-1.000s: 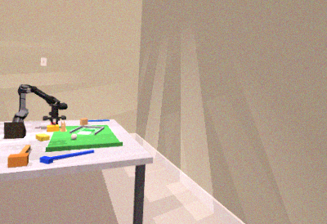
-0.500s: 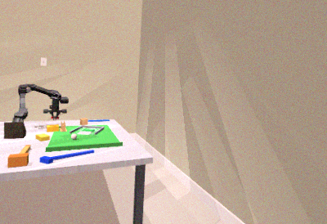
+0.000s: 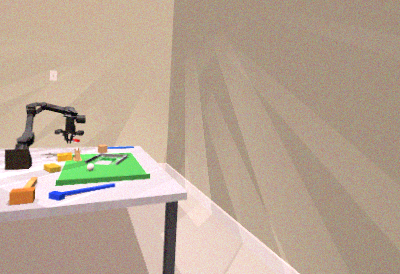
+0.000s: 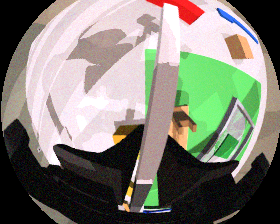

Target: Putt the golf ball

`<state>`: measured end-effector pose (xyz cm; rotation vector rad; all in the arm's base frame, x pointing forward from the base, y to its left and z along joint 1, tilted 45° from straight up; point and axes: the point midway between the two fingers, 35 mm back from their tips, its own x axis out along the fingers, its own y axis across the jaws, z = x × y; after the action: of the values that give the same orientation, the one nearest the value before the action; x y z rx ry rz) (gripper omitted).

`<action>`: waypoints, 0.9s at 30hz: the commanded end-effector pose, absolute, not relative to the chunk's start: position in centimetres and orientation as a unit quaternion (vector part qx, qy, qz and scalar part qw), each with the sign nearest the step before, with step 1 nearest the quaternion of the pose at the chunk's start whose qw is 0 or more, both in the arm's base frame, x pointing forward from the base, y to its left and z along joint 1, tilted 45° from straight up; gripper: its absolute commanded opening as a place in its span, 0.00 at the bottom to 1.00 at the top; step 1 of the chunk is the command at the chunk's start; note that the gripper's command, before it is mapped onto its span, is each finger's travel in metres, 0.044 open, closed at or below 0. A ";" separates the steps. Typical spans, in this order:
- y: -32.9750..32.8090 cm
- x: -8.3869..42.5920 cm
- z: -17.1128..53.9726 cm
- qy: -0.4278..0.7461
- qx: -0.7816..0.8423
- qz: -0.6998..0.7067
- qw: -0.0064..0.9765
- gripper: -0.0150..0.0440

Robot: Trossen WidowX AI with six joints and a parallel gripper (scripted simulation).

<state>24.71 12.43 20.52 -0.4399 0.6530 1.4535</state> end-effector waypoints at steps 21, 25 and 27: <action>2.3 31.7 15.4 0.527 0.255 0.410 0.700 0.25; 0.5 32.4 14.4 0.554 0.340 0.356 0.672 0.25; -0.5 32.7 13.9 0.565 0.382 0.328 0.654 0.25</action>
<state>32.02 0.97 14.17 0.7427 1.2577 0.8164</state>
